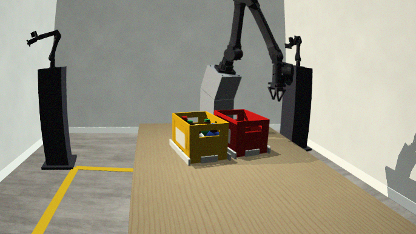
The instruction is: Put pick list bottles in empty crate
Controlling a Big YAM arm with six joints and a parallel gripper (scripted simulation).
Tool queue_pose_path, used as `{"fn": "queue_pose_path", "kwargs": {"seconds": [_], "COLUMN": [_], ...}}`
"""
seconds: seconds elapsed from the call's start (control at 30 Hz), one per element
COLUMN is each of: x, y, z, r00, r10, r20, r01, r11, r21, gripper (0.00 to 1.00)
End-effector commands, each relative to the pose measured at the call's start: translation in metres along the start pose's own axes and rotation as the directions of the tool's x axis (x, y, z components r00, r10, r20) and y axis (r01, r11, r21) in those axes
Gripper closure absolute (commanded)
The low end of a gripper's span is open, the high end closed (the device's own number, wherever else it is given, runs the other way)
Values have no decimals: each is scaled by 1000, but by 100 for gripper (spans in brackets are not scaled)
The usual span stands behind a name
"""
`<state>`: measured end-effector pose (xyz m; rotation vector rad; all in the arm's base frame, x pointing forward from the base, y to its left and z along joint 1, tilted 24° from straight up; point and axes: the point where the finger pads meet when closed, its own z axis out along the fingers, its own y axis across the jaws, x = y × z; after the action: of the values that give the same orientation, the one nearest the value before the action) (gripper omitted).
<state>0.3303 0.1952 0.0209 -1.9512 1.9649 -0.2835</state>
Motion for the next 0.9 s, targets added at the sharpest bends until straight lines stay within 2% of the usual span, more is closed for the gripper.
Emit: {"fn": "queue_pose_path", "kwargs": {"seconds": [0.0,0.23,0.27,0.4,0.53,0.7,0.77,0.87], "x": [-4,-3,7,29,48,72,72,86], "y": [-19,-18,-10,-10,-14,-18,-18,-21], "z": [-10,-10,-8,-11,-14,-19,-19,-21], "r00": [1000,1000,998,981,947,881,881,829], "r10": [15,15,62,193,321,473,473,559], "r20": [27,26,16,8,9,10,10,11], "r01": [-16,-16,-63,-193,-321,-473,-473,-559], "r11": [999,999,998,981,947,881,881,829], "r21": [44,43,25,10,9,8,8,7], "gripper": [39,39,39,39,39,39,39,39]}}
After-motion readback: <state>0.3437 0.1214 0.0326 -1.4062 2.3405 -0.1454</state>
